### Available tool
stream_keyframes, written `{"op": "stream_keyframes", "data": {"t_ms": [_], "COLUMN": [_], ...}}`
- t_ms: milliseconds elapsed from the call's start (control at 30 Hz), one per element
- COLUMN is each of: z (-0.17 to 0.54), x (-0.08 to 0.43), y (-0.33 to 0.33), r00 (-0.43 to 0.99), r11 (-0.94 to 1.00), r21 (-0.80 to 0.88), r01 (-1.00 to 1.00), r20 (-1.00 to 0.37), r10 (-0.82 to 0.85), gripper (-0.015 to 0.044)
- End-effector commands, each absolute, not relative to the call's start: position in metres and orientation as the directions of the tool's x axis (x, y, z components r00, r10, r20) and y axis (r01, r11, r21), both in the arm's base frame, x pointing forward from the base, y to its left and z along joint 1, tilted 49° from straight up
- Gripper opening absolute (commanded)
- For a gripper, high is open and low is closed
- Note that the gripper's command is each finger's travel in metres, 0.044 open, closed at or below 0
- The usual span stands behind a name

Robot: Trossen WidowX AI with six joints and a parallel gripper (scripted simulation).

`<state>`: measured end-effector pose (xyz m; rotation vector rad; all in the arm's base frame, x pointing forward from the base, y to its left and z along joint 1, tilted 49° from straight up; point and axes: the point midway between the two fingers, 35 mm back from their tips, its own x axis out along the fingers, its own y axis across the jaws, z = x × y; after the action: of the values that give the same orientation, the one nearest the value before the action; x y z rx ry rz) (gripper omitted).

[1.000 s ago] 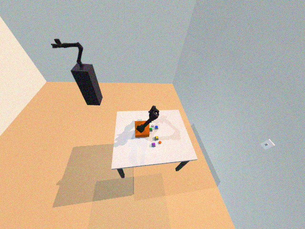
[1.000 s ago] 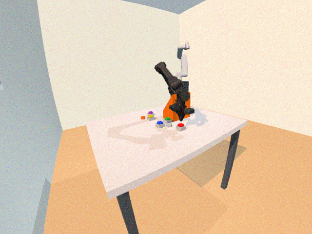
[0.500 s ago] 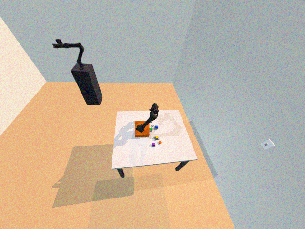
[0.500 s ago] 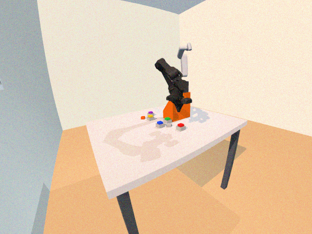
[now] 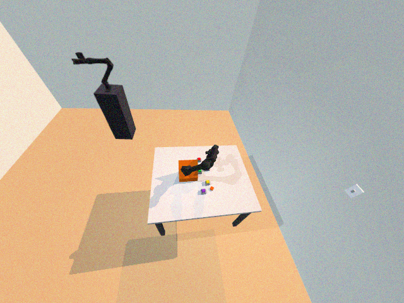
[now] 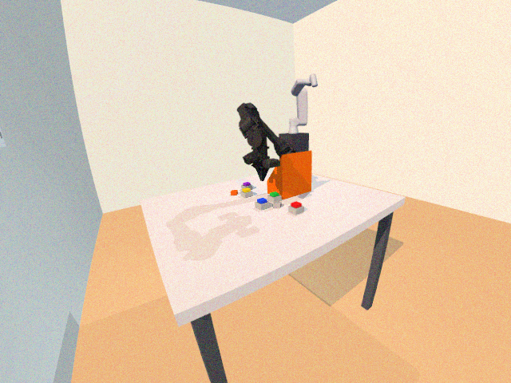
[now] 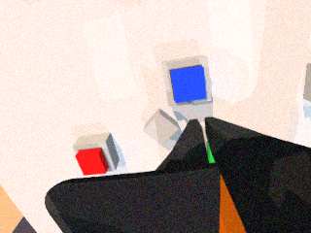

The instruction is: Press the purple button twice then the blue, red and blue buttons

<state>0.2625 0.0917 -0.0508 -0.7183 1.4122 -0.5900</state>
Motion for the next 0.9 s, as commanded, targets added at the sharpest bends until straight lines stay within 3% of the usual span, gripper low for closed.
{"op": "stream_keyframes", "data": {"t_ms": [0, 867], "z": [-0.067, -0.104], "x": [0.268, 0.272], "y": [0.067, 0.022], "r00": [0.088, 0.088], "r11": [0.659, 0.656], "r21": [-0.75, -0.753], "r01": [-0.053, -0.052], "r20": [-0.661, -0.658], "r10": [-0.745, -0.748], "gripper": [0.002, 0.002]}}
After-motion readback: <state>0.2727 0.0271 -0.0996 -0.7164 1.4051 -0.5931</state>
